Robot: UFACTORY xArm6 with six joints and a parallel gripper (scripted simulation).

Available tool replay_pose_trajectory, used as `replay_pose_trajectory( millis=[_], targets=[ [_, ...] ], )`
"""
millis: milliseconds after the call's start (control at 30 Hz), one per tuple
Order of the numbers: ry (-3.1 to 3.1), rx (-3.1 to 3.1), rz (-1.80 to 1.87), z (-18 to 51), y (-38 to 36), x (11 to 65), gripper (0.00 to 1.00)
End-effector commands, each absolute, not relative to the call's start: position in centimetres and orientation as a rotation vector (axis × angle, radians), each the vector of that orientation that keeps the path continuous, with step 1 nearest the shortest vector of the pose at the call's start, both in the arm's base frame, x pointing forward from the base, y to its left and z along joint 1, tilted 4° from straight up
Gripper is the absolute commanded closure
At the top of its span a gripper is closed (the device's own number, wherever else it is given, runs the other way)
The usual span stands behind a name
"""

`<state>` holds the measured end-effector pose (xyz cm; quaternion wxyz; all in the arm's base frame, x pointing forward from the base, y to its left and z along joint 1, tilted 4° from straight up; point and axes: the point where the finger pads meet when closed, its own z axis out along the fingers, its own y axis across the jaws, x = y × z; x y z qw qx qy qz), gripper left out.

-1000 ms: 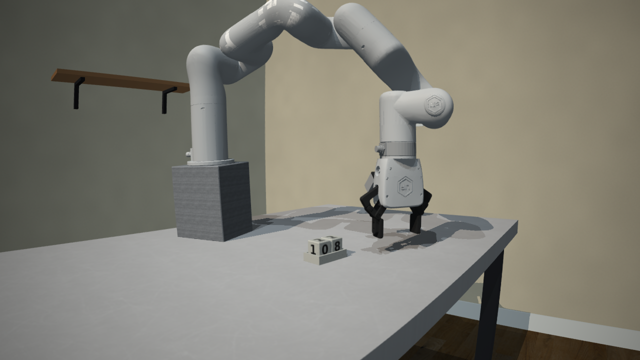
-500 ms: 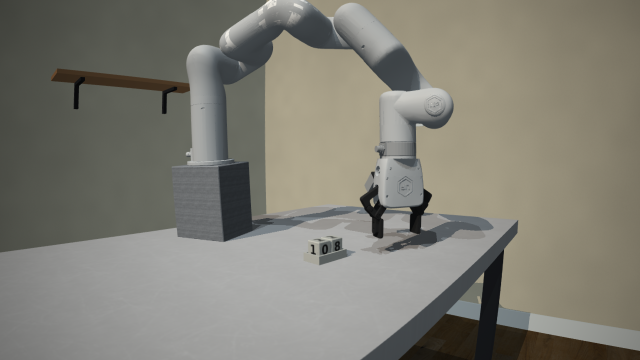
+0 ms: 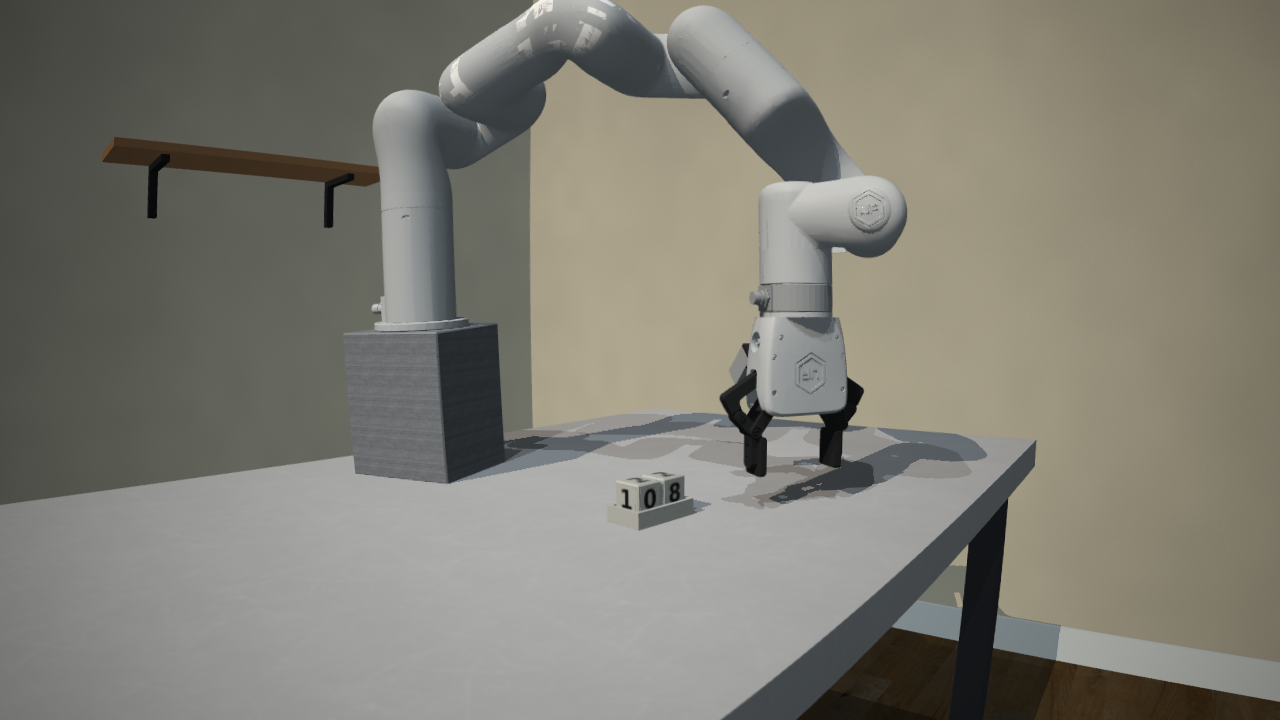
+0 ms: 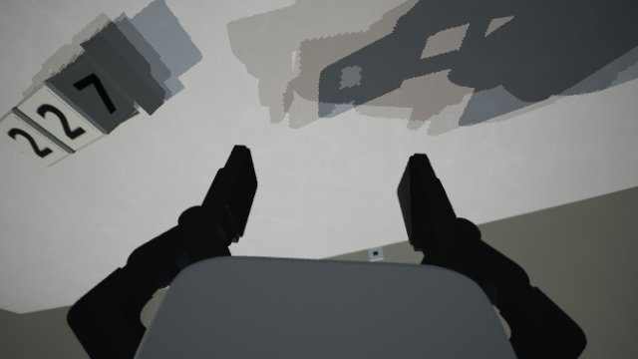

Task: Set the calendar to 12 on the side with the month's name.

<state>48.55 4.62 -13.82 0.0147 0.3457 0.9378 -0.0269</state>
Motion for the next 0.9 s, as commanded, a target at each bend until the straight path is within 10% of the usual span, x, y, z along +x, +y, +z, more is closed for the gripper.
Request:
replay_pose_trajectory(
  millis=[0, 867],
  targets=[
    [2.916, 1.075, -0.081, -13.7, 4.7, 48.7, 0.00],
    [2.916, 1.075, -0.081, -11.8, 4.8, 48.7, 0.00]
  ],
)
